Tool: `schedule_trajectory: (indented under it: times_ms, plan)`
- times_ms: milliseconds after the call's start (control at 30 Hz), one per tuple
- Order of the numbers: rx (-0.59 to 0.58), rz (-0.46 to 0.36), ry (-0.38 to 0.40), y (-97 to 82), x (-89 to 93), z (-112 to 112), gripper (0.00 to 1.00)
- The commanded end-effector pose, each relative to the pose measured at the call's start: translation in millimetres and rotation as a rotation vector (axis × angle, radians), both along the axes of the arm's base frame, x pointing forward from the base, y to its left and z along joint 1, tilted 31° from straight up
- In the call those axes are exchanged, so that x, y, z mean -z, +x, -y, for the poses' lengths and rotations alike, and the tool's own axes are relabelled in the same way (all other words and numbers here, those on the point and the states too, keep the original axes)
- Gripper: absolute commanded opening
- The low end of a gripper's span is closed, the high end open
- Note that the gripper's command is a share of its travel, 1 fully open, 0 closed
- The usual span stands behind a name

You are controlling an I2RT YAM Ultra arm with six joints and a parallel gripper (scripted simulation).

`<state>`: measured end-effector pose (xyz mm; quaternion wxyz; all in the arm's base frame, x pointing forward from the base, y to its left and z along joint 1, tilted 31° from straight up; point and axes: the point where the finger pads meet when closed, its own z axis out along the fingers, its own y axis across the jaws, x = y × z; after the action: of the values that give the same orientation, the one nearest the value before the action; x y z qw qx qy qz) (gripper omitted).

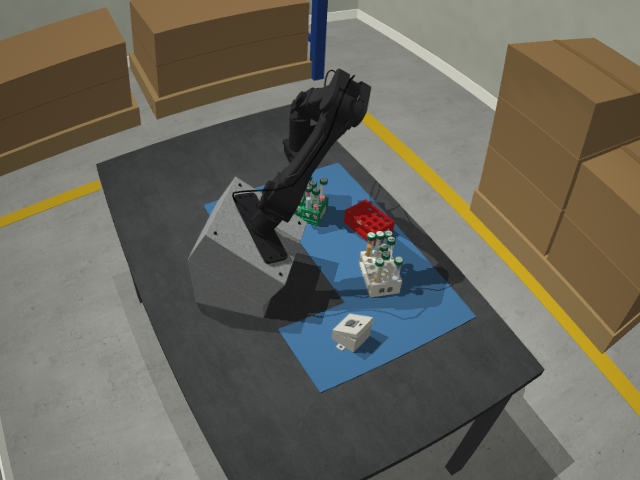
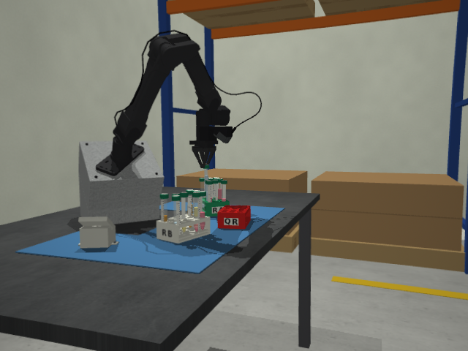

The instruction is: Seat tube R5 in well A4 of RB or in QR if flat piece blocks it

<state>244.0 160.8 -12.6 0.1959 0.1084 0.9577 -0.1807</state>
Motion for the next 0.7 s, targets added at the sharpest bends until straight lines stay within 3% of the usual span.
schedule_trajectory:
  times_ms: [0,433,500,667]
  plan:
    - [-0.013,0.031,0.033,0.8,-17.9,-14.6,0.00]
    - [-0.013,0.031,0.033,-2.9,-26.7,-18.0,0.00]
    - [-0.013,0.005,-0.002,-14.7,-18.7,-3.4,0.00]
    - [-0.013,0.004,-0.001,-21.4,-18.4,1.9,0.00]
